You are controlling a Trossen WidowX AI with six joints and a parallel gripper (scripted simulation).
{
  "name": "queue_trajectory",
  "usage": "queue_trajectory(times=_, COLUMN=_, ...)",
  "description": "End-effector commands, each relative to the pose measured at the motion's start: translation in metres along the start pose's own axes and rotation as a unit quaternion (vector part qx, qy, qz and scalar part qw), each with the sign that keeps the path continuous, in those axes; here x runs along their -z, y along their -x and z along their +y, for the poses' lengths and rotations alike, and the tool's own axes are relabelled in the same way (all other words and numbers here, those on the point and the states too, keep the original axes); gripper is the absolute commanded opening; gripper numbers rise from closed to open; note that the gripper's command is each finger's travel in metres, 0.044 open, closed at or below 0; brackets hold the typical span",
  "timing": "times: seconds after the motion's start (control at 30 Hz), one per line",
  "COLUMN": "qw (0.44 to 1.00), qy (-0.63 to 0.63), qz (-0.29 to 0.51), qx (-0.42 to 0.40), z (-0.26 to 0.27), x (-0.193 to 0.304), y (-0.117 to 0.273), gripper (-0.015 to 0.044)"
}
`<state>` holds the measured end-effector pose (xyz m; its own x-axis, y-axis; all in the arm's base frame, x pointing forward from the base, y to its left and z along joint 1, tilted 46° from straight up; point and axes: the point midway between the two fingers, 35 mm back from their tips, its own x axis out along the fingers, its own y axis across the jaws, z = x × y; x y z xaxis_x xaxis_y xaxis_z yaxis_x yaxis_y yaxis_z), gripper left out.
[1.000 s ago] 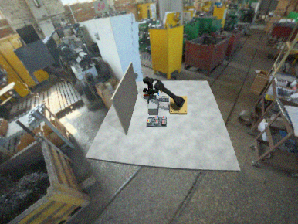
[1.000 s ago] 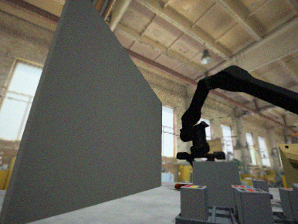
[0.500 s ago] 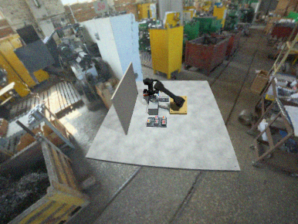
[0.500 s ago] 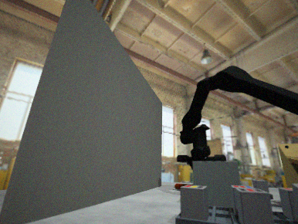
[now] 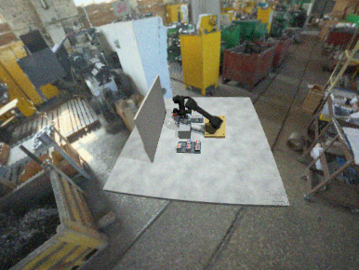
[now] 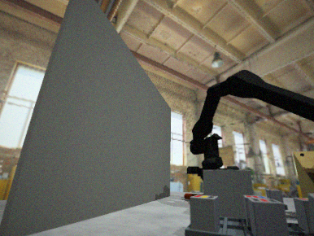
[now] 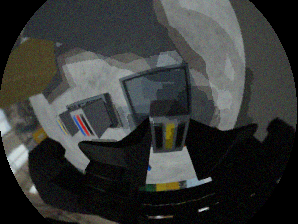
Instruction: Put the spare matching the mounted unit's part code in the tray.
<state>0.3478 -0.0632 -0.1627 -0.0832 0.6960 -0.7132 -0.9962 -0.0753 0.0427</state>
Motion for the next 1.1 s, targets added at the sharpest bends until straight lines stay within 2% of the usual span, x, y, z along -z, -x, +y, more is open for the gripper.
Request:
queue_trajectory(times=0.0, qw=1.0, qy=-0.004, qz=-0.003, qx=0.0, z=0.002, x=-0.001, y=-0.004, gripper=0.0)
queue_trajectory(times=0.03, qw=1.0, qy=-0.004, qz=-0.003, qx=0.0, z=0.002, x=-0.001, y=-0.005, gripper=0.0)
queue_trajectory(times=0.6, qw=1.0, qy=0.0, qz=0.0, qx=0.0, z=0.0, x=0.0, y=-0.001, gripper=0.044)
queue_trajectory(times=0.67, qw=1.0, qy=-0.001, qz=0.0, qx=0.0, z=-0.001, x=0.001, y=0.01, gripper=0.044)
queue_trajectory(times=0.87, qw=1.0, qy=-0.004, qz=-0.001, qx=0.0, z=0.001, x=0.0, y=0.103, gripper=0.044)
queue_trajectory(times=1.07, qw=1.0, qy=-0.006, qz=0.005, qx=0.014, z=-0.002, x=0.003, y=0.105, gripper=0.044)
